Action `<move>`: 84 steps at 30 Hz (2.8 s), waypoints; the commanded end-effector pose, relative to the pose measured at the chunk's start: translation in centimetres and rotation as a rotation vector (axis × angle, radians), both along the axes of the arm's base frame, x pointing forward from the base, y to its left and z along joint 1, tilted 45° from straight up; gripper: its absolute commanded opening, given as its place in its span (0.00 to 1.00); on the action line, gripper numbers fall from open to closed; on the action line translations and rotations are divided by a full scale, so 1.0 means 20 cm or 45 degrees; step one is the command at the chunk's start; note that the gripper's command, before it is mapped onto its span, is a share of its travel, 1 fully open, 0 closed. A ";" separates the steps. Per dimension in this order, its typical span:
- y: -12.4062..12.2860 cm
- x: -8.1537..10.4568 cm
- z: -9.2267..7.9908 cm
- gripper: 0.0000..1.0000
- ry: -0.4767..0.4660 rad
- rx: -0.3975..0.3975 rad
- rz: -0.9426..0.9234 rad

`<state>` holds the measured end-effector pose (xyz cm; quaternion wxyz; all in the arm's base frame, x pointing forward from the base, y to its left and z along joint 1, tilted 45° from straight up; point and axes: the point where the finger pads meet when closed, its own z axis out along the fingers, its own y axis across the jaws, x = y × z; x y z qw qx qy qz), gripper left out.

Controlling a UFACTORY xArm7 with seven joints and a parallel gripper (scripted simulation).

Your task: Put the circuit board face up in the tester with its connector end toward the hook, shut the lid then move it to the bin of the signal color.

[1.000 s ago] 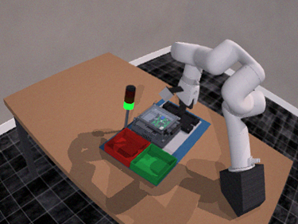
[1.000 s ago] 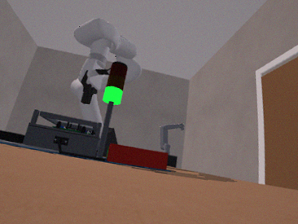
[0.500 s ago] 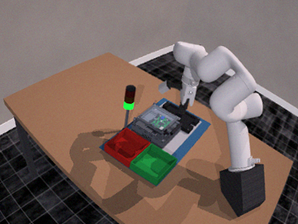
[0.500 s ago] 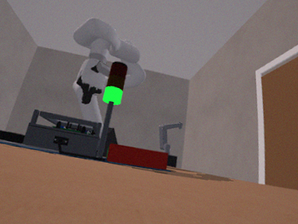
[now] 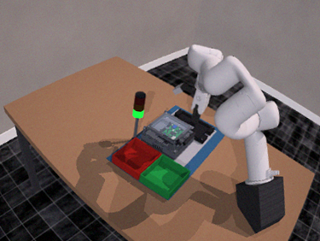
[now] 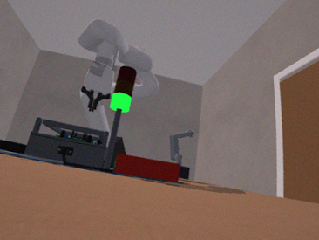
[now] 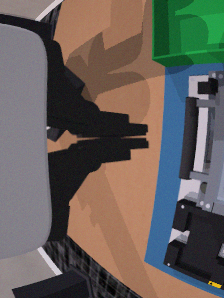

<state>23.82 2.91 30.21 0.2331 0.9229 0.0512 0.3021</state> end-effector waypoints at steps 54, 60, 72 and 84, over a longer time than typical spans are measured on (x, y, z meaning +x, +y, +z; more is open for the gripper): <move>0.00 0.00 0.00 0.00 -0.081 0.114 -0.143; 0.00 0.00 0.00 0.00 -0.081 0.114 -0.143; 0.00 0.00 0.00 0.00 -0.081 0.114 -0.143; 0.08 0.02 -0.03 0.00 -0.081 0.114 -0.143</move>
